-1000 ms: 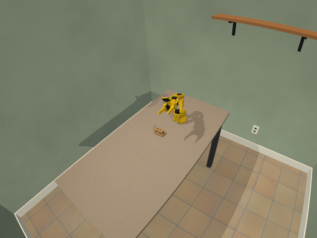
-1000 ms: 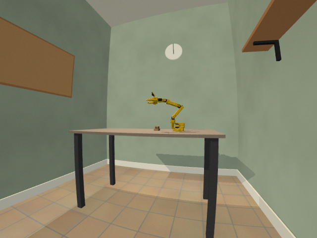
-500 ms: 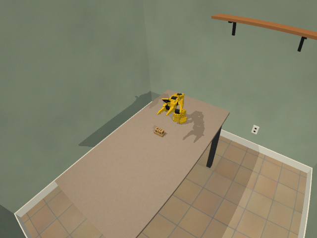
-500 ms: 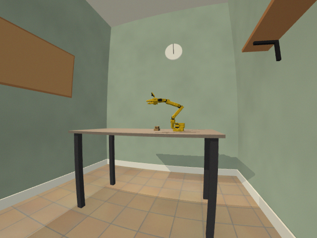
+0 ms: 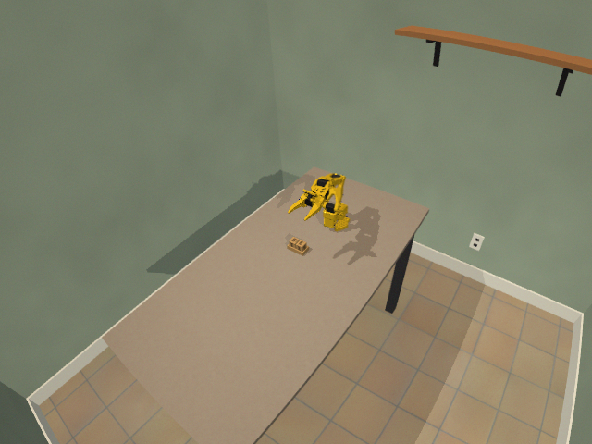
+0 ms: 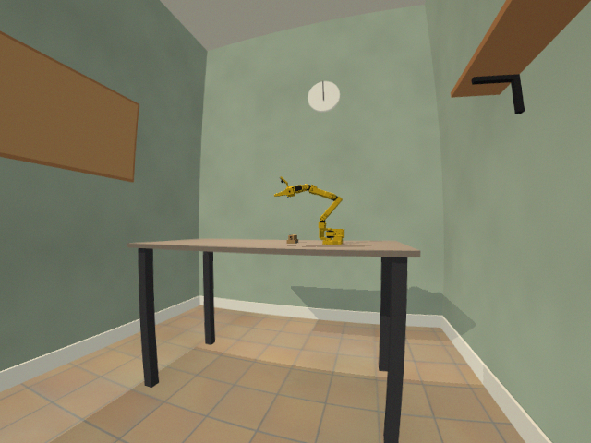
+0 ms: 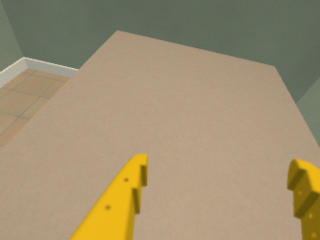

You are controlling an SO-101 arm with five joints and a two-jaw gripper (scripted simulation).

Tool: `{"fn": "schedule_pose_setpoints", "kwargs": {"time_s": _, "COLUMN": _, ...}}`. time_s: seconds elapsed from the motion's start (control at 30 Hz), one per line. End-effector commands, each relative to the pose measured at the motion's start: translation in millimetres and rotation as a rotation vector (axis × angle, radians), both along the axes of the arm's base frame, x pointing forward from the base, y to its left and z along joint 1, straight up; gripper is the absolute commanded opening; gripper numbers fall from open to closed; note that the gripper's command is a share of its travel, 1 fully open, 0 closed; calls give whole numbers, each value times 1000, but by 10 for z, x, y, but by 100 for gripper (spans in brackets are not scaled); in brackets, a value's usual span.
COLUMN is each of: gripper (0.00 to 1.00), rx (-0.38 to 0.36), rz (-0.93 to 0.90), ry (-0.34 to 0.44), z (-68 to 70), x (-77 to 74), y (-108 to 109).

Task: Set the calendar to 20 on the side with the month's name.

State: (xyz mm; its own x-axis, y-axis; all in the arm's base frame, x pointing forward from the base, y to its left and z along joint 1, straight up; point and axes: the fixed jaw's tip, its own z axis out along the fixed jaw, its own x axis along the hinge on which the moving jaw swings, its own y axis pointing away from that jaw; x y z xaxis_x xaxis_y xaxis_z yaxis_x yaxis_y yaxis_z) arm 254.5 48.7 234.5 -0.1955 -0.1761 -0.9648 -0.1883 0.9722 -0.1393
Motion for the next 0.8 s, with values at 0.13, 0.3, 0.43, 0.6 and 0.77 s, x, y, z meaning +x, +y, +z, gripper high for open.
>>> {"fn": "schedule_pose_setpoints", "kwargs": {"time_s": 0.13, "gripper": 35, "rx": -295, "rz": -3, "ry": 68, "z": -100, "x": -31, "y": -231}}
{"fn": "schedule_pose_setpoints", "kwargs": {"time_s": 0.3, "gripper": 35, "rx": -507, "rz": 30, "ry": 167, "z": -268, "x": -84, "y": -389}}
{"fn": "schedule_pose_setpoints", "kwargs": {"time_s": 0.43, "gripper": 35, "rx": -630, "rz": 64, "ry": 232, "z": -366, "x": -132, "y": -485}}
{"fn": "schedule_pose_setpoints", "kwargs": {"time_s": 0.6, "gripper": 35, "rx": -784, "rz": 126, "ry": 319, "z": -487, "x": -211, "y": -607}}
{"fn": "schedule_pose_setpoints", "kwargs": {"time_s": 0.77, "gripper": 35, "rx": -951, "rz": 225, "ry": 424, "z": -619, "x": -330, "y": -744}}
